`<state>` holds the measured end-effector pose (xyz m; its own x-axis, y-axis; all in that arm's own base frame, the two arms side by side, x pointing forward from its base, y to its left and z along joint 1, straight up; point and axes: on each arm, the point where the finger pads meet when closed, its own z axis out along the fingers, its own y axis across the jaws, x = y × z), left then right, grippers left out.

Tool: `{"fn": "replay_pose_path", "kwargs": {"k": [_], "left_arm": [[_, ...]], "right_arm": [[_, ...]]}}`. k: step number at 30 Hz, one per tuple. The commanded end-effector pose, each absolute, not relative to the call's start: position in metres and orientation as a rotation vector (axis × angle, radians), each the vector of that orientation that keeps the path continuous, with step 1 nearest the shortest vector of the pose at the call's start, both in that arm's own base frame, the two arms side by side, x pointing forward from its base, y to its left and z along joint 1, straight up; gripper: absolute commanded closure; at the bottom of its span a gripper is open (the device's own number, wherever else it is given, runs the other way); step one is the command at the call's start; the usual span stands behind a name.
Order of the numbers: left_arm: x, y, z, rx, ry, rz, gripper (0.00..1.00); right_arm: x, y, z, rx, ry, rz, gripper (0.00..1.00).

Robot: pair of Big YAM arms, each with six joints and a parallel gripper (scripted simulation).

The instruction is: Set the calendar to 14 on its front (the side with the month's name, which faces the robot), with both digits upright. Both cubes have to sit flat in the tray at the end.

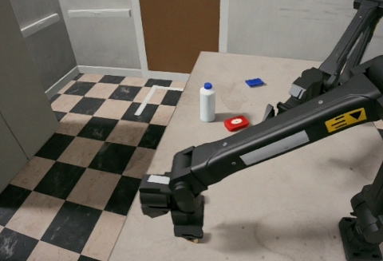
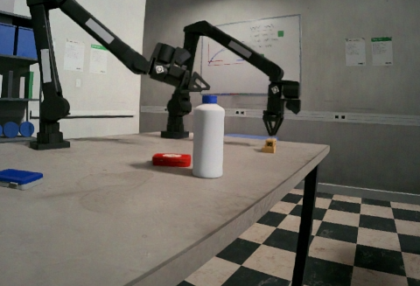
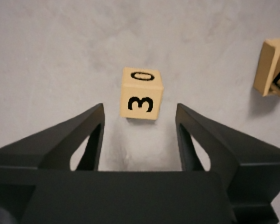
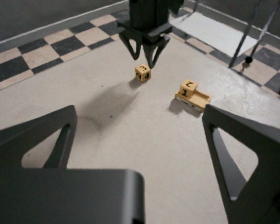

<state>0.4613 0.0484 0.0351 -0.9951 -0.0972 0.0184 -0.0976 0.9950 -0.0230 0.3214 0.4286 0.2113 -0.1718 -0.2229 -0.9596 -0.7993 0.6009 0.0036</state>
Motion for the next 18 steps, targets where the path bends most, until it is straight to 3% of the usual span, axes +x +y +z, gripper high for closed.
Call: {"fn": "replay_pose_path", "kwargs": {"k": [1, 18], "left_arm": [[0.46, 0.042, 0.047, -0.076, -3.166, 0.005, 0.47], [0.478, 0.055, 0.035, -0.017, -3.166, -0.006, 0.47]], "right_arm": [[0.32, 0.432, 0.217, -0.856, 1.698, 0.644, 0.0], [0.32, 0.432, 0.217, -0.856, 1.698, 0.644, 0.0]]}}
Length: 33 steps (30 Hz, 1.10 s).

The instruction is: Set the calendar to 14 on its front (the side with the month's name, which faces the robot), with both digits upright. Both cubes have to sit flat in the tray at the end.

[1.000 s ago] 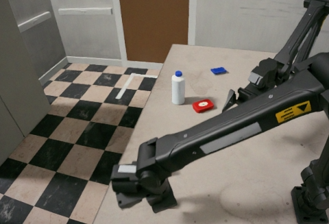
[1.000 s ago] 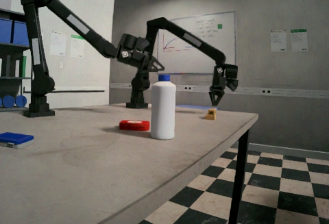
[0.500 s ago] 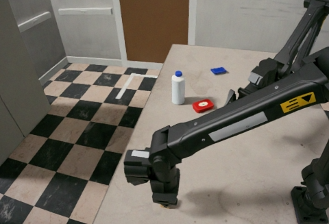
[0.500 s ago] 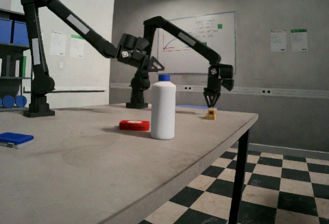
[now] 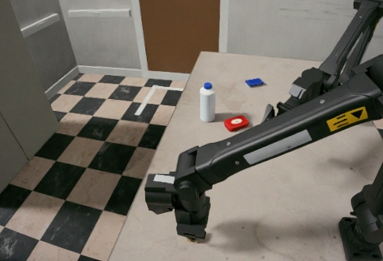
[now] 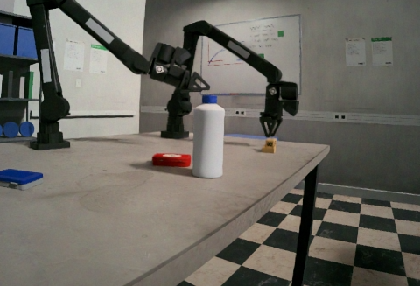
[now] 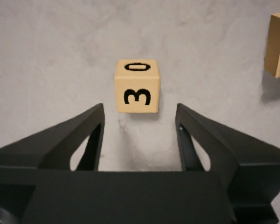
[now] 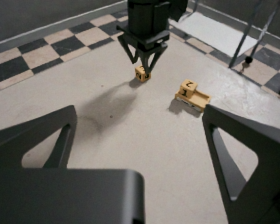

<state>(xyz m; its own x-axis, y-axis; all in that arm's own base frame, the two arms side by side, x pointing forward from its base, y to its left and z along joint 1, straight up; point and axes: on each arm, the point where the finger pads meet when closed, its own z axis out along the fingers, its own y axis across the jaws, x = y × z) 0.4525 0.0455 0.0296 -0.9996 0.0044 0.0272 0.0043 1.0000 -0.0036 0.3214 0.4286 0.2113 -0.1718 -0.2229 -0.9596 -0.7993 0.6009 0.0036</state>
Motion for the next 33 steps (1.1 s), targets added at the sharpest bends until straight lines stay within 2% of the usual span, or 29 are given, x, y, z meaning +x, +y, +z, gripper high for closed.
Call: {"fn": "replay_pose_path", "kwargs": {"k": [1, 17, 18, 20, 21, 23, 24, 28, 29, 33], "left_arm": [[0.479, 0.056, 0.034, -0.017, -3.166, -0.006, 0.47], [0.472, 0.051, 0.005, -0.023, -3.143, -0.001, 0.47], [0.472, 0.051, 0.005, -0.023, -3.143, -0.001, 0.55], [0.473, 0.052, 0.008, -0.023, -3.149, -0.003, 0.55], [0.475, 0.051, 0.021, -0.024, -3.178, -0.008, 0.59], [0.475, 0.052, 0.023, -0.024, -3.181, -0.008, 0.59], [0.475, 0.052, 0.023, -0.024, -3.181, -0.008, 0.64], [0.474, 0.051, 0.023, -0.024, -3.182, -0.009, 0.64], [0.474, 0.051, 0.023, -0.024, -3.182, -0.009, 0.68], [0.473, 0.051, 0.023, -0.024, -3.182, -0.009, 0.71]], "right_arm": [[0.32, 0.432, 0.217, -0.856, 1.698, 0.644, 0.0], [0.32, 0.432, 0.217, -0.856, 1.698, 0.644, 0.0], [0.32, 0.432, 0.217, -0.856, 1.698, 0.644, 0.0], [0.32, 0.432, 0.217, -0.856, 1.698, 0.644, 0.0], [0.32, 0.432, 0.217, -0.856, 1.698, 0.644, 0.0], [0.32, 0.432, 0.217, -0.856, 1.698, 0.644, 0.0], [0.32, 0.432, 0.217, -0.856, 1.698, 0.644, 0.0], [0.32, 0.432, 0.217, -0.856, 1.698, 0.644, 0.0], [0.32, 0.432, 0.217, -0.856, 1.698, 0.644, 0.0], [0.32, 0.432, 0.217, -0.856, 1.698, 0.644, 0.0]]}}
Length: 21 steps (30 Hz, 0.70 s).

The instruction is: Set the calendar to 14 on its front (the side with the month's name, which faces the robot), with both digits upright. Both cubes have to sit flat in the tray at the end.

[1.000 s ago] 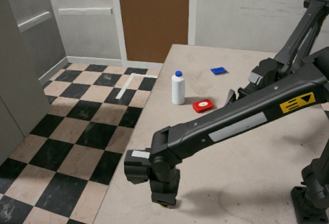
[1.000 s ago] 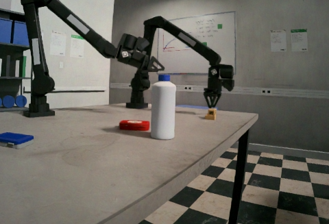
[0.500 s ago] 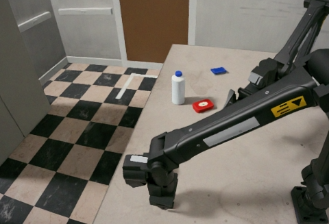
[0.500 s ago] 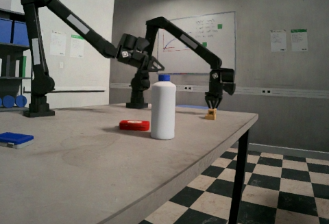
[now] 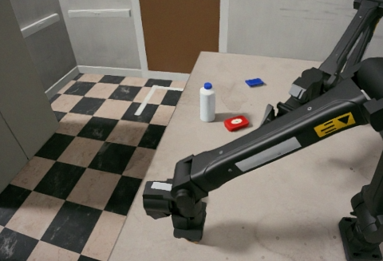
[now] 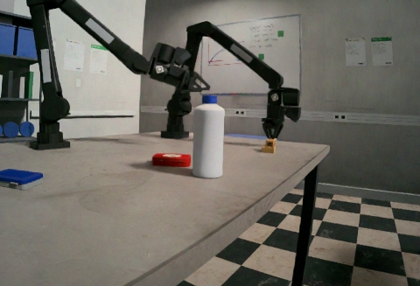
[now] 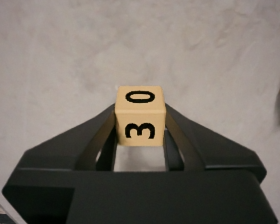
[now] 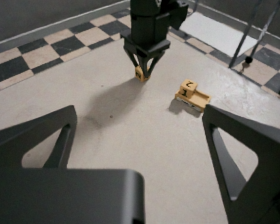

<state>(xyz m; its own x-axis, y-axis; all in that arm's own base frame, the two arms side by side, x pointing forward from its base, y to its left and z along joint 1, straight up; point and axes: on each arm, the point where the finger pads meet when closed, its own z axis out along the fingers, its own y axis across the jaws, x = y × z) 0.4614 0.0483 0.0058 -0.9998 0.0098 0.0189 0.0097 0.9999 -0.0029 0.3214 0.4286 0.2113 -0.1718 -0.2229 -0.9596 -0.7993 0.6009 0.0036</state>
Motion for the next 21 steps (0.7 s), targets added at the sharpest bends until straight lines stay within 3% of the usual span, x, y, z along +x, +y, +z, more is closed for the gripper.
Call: {"fn": "replay_pose_path", "kwargs": {"k": [1, 4, 6, 7, 8, 9, 11, 12, 21], "left_arm": [[0.473, 0.051, 0.023, -0.024, -3.182, -0.009, 0.72], [0.472, 0.05, 0.023, -0.024, -3.182, -0.009, 0.76], [0.464, 0.049, 0.018, -0.024, -3.167, -0.006, 0.99], [0.469, 0.05, 0.022, -0.024, -3.179, -0.008, 1.0], [0.471, 0.05, 0.023, -0.024, -3.182, -0.008, 1.0], [0.471, 0.05, 0.023, -0.024, -3.182, -0.008, 0.89], [0.471, 0.05, 0.023, -0.024, -3.182, -0.008, 0.89], [0.468, 0.049, 0.024, -0.024, -3.172, -0.007, 0.77], [0.473, 0.05, 0.087, -0.024, -3.184, -0.009, 0.76]], "right_arm": [[0.32, 0.432, 0.217, -0.856, 1.698, 0.644, 0.0], [0.32, 0.432, 0.217, -0.856, 1.698, 0.644, 0.0], [0.32, 0.432, 0.217, -0.856, 1.698, 0.644, 0.0], [0.32, 0.432, 0.217, -0.856, 1.698, 0.644, 0.0], [0.32, 0.432, 0.217, -0.856, 1.698, 0.644, 0.0], [0.32, 0.432, 0.217, -0.856, 1.698, 0.644, 0.0], [0.32, 0.432, 0.217, -0.856, 1.698, 0.644, 0.0], [0.32, 0.432, 0.217, -0.856, 1.698, 0.644, 0.0], [0.32, 0.432, 0.217, -0.856, 1.698, 0.644, 0.0]]}}
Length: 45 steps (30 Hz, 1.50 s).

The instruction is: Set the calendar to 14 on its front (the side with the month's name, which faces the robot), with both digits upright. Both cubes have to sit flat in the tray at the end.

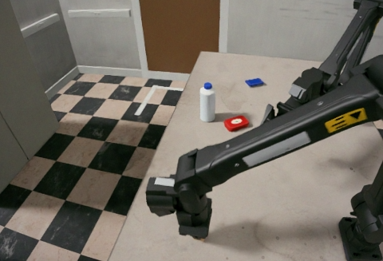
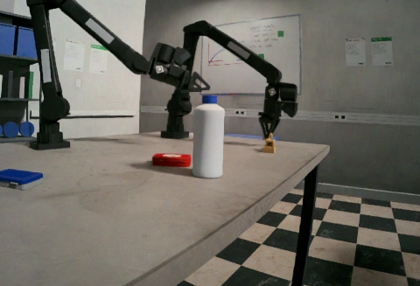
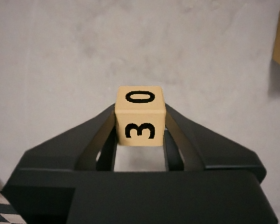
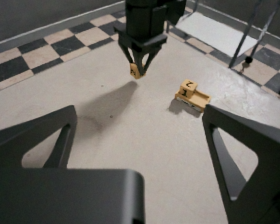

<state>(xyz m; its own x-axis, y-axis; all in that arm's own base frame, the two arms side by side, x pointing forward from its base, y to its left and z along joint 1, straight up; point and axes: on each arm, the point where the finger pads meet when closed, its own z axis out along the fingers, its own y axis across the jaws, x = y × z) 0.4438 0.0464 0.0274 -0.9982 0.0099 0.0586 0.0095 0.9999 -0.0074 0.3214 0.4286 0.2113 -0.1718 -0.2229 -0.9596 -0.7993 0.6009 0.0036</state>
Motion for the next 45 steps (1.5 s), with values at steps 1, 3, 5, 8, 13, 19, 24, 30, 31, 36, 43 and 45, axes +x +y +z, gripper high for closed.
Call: {"fn": "replay_pose_path", "kwargs": {"k": [1, 3, 5, 8, 13, 19, 24, 30, 31, 36, 43, 45], "left_arm": [[0.472, 0.05, 0.091, -0.024, -3.184, -0.009, 0.76], [0.472, 0.05, 0.091, -0.024, -3.184, -0.009, 0.76], [0.474, 0.046, 0.091, 0.0, -3.185, -0.008, 0.76], [0.473, 0.042, 0.074, 0.005, -3.145, -0.001, 0.76], [0.492, -0.015, 0.079, 0.095, -3.131, 0.008, 0.76], [0.507, -0.085, 0.084, 0.052, -3.121, 0.007, 0.76], [0.51, -0.105, 0.085, 0.026, -3.118, 0.007, 0.76], [0.512, -0.113, 0.09, -0.089, -3.125, 0.011, 0.76], [0.513, -0.113, 0.091, -0.134, -3.126, 0.012, 0.76], [0.506, -0.112, 0.08, -0.553, -3.062, 0.006, 0.76], [0.506, -0.112, 0.079, -0.899, -2.981, 0.003, 0.76], [0.506, -0.112, 0.08, -1.068, -2.928, 0.0, 0.76]], "right_arm": [[0.32, 0.432, 0.217, -0.856, 1.698, 0.644, 0.0], [0.32, 0.432, 0.217, -0.856, 1.698, 0.644, 0.0], [0.32, 0.432, 0.217, -0.856, 1.698, 0.644, 0.0], [0.324, 0.439, 0.23, -0.845, 1.678, 0.655, 0.0], [0.327, 0.44, 0.217, -0.717, 1.779, 0.623, 0.0], [0.337, 0.425, 0.224, -0.505, 1.823, 0.458, 0.0], [0.34, 0.42, 0.218, -0.45, 1.839, 0.388, 0.0], [0.346, 0.41, 0.222, -0.394, 1.831, 0.305, 0.0], [0.347, 0.409, 0.222, -0.392, 1.831, 0.303, 0.0], [0.347, 0.41, 0.223, -0.39, 1.827, 0.304, 0.0], [0.347, 0.41, 0.223, -0.391, 1.827, 0.305, 0.0], [0.347, 0.41, 0.223, -0.391, 1.827, 0.305, 0.0]]}}
